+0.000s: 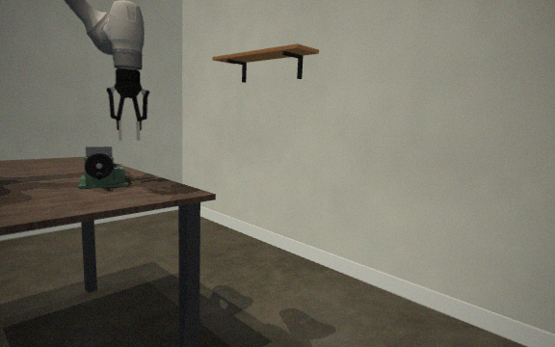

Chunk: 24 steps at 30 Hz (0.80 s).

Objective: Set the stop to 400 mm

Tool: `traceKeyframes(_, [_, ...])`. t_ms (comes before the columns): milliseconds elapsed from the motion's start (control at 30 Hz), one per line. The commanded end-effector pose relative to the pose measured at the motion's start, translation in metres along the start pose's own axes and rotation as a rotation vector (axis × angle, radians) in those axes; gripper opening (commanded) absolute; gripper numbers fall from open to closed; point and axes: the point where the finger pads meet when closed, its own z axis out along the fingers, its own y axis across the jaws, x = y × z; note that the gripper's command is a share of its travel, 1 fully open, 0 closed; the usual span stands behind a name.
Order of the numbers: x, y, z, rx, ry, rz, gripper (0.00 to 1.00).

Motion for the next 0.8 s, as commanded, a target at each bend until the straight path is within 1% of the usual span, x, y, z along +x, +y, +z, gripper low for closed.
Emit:
traceKeyframes(0, [0.0, 0.0, 0.0, 0.0, 0.0, 0.0, 0.33])
traceKeyframes(167, [0.004, 0.006, 0.0, 0.0, 0.0, 0.0, 0.33])
traceKeyframes(200, [0.009, 0.012, 0.0, 0.0, 0.0, 0.0, 0.33])
traceKeyframes(400, [0.061, 0.077, 0.0, 0.0, 0.0, 0.0, 0.33])
traceKeyframes(467, [0.072, 0.091, 0.0, 0.0, 0.0, 0.0, 0.33])
traceKeyframes(533, [0.076, 0.096, 0.0, 0.0, 0.0, 0.0, 0.33])
traceKeyframes(767, [0.076, 0.096, 0.0, 0.0, 0.0, 0.0, 0.33])
